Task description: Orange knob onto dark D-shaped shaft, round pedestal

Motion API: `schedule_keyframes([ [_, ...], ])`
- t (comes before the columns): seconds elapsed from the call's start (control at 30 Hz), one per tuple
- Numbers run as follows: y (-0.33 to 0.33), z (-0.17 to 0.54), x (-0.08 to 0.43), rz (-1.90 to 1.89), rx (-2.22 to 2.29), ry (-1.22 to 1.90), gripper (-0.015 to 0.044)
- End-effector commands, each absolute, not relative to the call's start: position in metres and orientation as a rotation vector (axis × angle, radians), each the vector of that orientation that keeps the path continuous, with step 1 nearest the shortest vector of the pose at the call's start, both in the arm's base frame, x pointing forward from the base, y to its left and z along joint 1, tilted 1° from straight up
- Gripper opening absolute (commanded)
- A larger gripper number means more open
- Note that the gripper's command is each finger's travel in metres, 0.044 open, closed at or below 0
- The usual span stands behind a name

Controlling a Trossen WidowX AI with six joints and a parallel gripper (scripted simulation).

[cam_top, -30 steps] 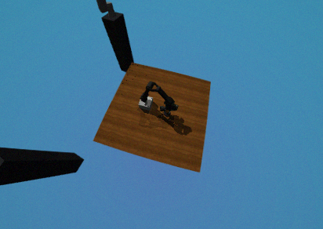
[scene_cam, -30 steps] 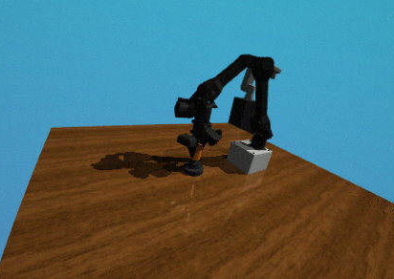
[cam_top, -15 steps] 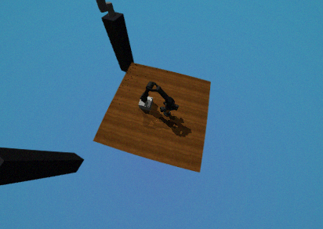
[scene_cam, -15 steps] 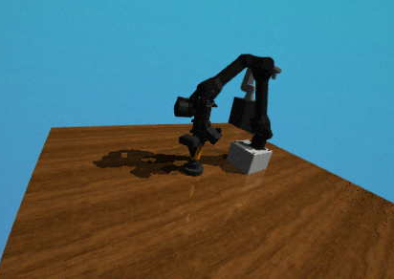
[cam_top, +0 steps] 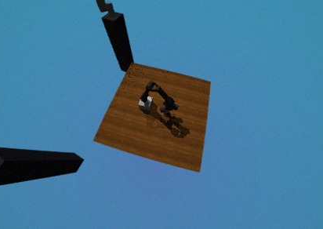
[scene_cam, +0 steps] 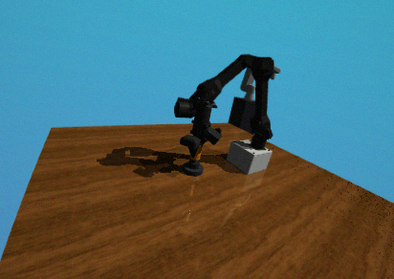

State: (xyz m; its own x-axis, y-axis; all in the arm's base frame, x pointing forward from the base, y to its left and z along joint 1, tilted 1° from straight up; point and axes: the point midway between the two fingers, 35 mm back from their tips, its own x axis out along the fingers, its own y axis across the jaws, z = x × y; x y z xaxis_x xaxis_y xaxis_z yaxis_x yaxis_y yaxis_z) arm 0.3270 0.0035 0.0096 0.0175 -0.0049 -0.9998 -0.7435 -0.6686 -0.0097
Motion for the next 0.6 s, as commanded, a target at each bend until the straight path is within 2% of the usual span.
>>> schedule_keyframes([
  [0.0, 0.0033, 0.011, 0.3257, 1.707, -1.747, 0.764, 0.0],
  [0.57, 0.0031, 0.0122, 0.3279, 1.707, -1.747, 0.764, 0.0],
])
